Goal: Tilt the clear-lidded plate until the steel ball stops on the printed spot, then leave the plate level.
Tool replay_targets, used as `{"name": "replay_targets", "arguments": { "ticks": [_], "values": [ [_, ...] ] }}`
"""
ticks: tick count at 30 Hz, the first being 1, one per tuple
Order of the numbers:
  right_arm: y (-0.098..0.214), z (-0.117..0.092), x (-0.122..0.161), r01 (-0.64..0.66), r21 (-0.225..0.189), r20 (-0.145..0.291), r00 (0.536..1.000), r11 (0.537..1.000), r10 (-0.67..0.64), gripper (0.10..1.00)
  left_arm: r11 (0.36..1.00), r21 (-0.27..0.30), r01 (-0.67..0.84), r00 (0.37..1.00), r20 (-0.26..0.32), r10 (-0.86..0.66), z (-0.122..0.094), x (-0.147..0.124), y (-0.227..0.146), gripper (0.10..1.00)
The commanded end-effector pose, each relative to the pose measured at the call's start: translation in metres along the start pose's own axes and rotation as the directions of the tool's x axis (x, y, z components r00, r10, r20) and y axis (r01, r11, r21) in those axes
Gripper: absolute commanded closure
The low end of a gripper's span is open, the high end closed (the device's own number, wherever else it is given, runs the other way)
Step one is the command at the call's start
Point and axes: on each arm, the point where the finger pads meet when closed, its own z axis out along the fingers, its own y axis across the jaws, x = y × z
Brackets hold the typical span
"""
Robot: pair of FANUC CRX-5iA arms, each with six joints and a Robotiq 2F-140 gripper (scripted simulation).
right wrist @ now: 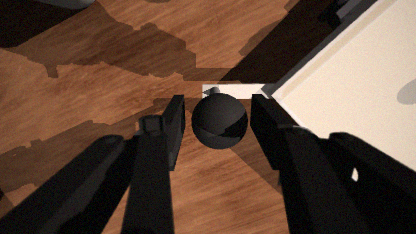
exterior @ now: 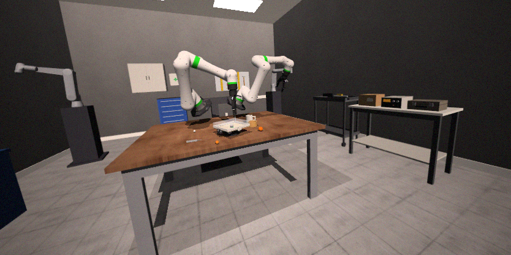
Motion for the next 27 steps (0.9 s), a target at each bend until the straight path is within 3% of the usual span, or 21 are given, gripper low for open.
{"name": "replay_targets", "arguments": {
  "ticks": [1, 27],
  "values": [
    [0.0, -0.004, 0.001, 0.0, 0.0, -0.002, 1.0, 1.0, 0.0, 0.674, 1.0, 0.0, 0.0, 1.0, -0.002, 0.0, -0.001, 0.0, 0.0, 0.098],
    [0.0, -0.041, 0.001, 0.0, 0.0, -0.002, 1.0, 1.0, 0.0, 0.674, 1.0, 0.0, 0.0, 1.0, -0.002, 0.0, -0.001, 0.0, 0.0, 0.098]
  ]
}}
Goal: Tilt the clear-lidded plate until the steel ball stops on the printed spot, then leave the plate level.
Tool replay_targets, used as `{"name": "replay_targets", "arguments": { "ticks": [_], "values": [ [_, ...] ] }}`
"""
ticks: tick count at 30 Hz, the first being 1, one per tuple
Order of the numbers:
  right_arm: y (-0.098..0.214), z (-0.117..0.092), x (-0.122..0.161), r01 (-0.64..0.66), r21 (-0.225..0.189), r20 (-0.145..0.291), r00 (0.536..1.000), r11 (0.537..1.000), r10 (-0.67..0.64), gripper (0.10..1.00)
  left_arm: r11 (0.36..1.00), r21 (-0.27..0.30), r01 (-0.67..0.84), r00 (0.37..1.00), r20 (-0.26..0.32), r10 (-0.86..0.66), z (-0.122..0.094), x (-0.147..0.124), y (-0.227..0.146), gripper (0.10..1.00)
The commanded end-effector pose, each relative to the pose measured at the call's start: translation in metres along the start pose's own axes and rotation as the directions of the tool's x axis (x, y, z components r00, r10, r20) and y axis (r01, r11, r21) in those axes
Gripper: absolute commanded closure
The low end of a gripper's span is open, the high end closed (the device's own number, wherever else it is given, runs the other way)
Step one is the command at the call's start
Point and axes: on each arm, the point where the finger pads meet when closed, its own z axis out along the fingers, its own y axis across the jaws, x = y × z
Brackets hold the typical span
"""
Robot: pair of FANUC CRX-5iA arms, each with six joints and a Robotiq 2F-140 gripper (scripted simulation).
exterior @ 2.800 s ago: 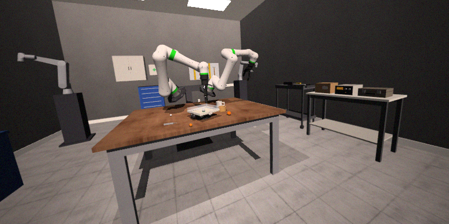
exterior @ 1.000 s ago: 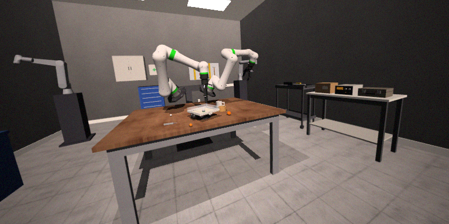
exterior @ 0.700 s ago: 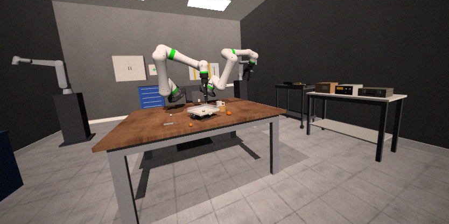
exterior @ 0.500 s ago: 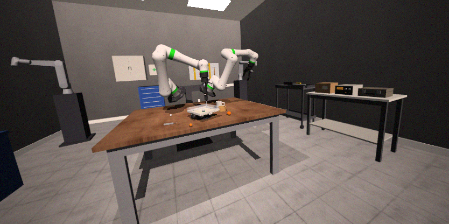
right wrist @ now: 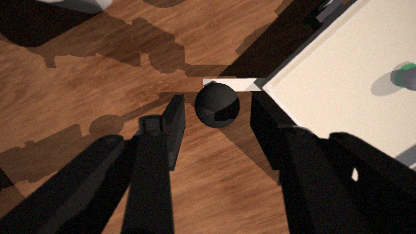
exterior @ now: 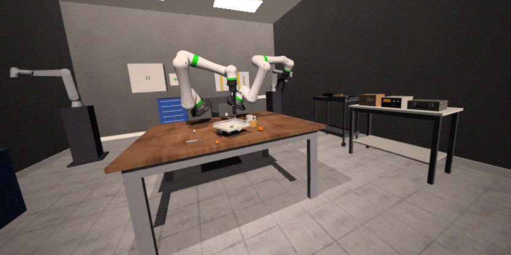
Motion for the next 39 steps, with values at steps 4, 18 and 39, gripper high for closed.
{"name": "replay_targets", "arguments": {
  "ticks": [4, 18, 39],
  "values": [
    [0.0001, -0.0076, 0.0005, 0.0, 0.0, -0.002, 1.0, 1.0, 0.0, 0.674, 1.0, 0.0, 0.0, 1.0, -0.002, 0.0, -0.0008, 0.0002, -0.0001, 0.098],
    [0.0001, -0.0137, 0.0005, 0.0, 0.0, -0.002, 1.0, 1.0, 0.0, 0.674, 1.0, 0.0, 0.0, 1.0, -0.002, 0.0, -0.0008, 0.0002, -0.0001, 0.098],
    [0.0001, -0.0138, 0.0005, 0.0, 0.0, -0.002, 1.0, 1.0, 0.0, 0.098, 1.0, 0.0, 0.0, 1.0, -0.002, 0.0, -0.0008, 0.0002, -0.0001, 0.098]
  ]
}}
